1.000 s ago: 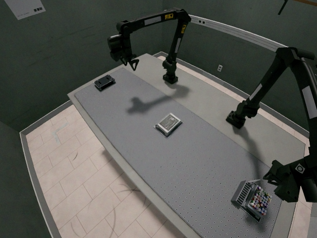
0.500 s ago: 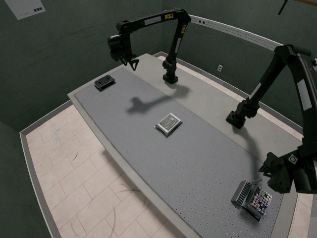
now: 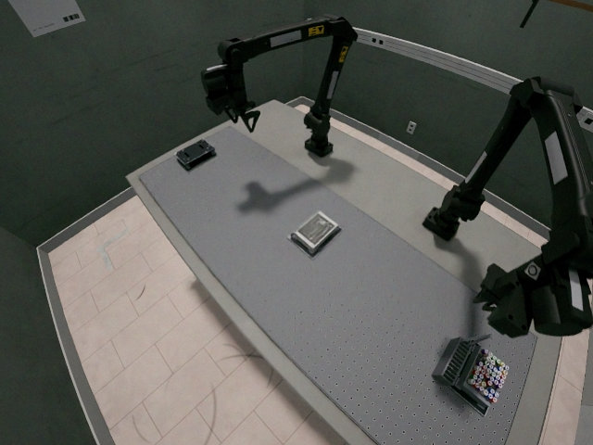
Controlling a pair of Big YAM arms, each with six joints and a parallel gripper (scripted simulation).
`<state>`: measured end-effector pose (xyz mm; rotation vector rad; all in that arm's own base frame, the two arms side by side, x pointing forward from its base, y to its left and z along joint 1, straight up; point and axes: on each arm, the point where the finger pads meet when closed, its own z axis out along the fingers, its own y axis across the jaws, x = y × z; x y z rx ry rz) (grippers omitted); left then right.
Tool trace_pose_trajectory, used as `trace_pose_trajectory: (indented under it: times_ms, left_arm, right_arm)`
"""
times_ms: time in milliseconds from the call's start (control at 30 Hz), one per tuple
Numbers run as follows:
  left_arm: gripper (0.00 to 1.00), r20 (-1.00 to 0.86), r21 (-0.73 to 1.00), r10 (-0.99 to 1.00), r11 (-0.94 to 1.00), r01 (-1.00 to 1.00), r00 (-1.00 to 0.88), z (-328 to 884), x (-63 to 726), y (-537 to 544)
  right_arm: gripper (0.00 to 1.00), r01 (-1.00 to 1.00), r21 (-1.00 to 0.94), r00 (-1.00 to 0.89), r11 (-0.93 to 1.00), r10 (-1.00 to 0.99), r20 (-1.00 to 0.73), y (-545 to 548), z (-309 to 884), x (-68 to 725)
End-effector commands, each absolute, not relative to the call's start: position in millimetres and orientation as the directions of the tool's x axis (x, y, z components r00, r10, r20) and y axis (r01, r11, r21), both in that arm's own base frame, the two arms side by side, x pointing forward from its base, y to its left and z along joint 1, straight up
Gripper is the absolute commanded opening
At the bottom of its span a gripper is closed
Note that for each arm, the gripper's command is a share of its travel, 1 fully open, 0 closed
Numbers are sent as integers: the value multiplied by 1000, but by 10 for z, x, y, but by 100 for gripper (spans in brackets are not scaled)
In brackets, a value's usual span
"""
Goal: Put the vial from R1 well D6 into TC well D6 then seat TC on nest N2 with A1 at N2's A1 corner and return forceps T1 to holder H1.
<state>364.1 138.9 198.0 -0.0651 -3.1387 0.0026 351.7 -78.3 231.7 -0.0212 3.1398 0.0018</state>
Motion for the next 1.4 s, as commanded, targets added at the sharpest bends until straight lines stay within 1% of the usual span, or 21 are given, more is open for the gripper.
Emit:
trace_pose_trajectory:
  times_ms: [0,567,667,700,767,800,933,1367]
  left_arm:
    - [24,-9,4,16,1000,16,-1000,2114,3593,1234]
    - [24,-17,4,16,1000,16,-1000,2346,3499,704]
    - [24,-35,8,16,1000,15,-999,2380,3598,764]
    - [24,10,-1,-7,1000,-7,-1000,2247,3518,790]
    - [24,12,-2,-7,1000,-7,-1000,2240,3520,790]
    - [24,-35,8,16,1000,15,-999,2380,3598,764]
    - [24,-35,8,16,1000,15,-999,2380,3597,765]
    - [24,-35,8,16,1000,15,-999,2380,3597,765]
  right_arm:
    - [100,-5,-8,-999,1000,-5,-35,-803,2441,3587]
    - [100,-5,-8,-999,1000,-5,-35,-803,2441,3587]
    - [100,-5,-8,-999,1000,-5,-35,-803,2441,3587]
    - [100,-5,-8,-999,1000,-5,-35,-803,2441,3587]
    - [100,-5,-8,-999,1000,-5,-35,-803,2441,3587]
    - [100,-5,-8,-999,1000,-5,-35,-803,2441,3587]
    - [100,-5,-8,-999,1000,-5,-35,-803,2441,3587]
    - [100,1,-2,-1000,1000,1,-8,-345,2127,3590]
